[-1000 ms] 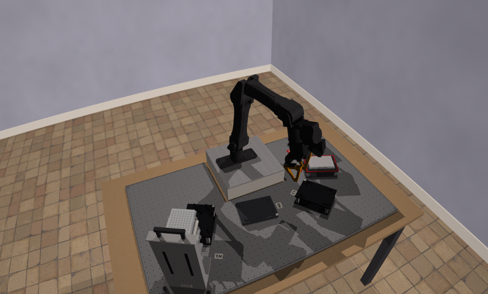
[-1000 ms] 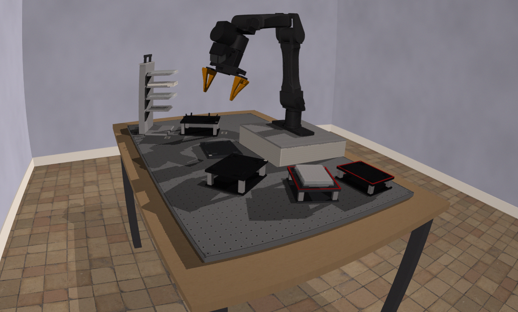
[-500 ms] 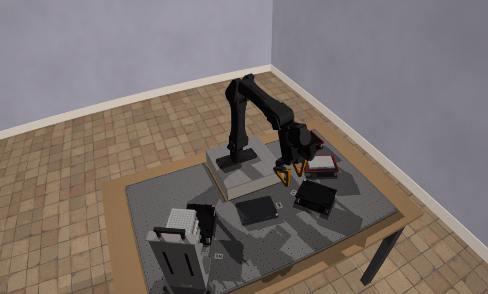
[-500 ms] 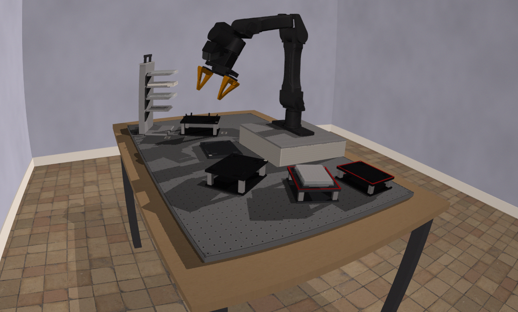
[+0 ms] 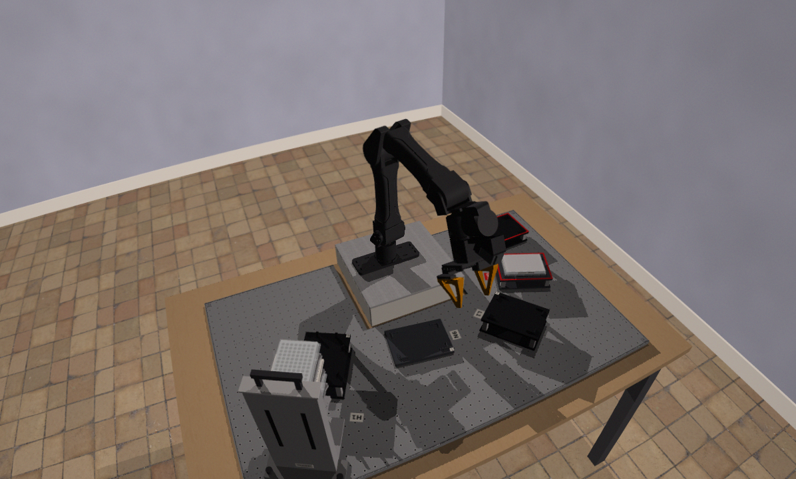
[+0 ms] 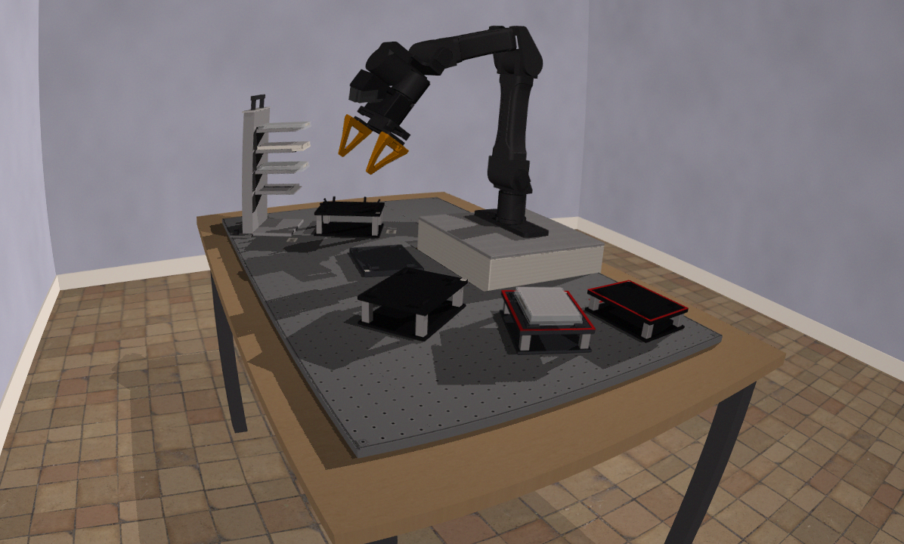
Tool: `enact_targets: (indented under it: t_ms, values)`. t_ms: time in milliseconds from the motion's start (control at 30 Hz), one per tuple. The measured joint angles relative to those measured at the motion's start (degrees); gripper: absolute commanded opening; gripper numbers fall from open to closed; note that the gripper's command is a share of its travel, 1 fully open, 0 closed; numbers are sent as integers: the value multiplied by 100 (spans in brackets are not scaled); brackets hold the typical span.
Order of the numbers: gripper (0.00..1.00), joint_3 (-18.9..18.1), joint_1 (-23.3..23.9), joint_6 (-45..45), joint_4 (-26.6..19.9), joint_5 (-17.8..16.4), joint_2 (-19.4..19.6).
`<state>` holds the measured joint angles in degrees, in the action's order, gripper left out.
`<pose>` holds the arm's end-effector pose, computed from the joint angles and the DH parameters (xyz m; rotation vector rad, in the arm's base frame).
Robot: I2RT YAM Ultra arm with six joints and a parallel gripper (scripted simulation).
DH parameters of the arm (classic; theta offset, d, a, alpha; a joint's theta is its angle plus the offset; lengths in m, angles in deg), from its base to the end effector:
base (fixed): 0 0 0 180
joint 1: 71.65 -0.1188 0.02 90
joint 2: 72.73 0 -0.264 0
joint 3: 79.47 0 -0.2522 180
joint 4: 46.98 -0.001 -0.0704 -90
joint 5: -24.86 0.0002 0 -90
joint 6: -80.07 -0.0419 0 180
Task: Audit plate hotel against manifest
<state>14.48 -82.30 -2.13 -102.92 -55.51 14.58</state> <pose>0.3157 0.0533 0.2830 -0.3476 2.5359 -0.1968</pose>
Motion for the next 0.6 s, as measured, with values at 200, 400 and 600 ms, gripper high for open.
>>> enact_targets:
  t_ms: [200, 400, 600]
  values:
    - [100, 326, -129, -437, 376, 254, -168]
    - [100, 629, -284, -927, 750, 570, -302]
    - [100, 804, -398, -1318, 1047, 857, -367]
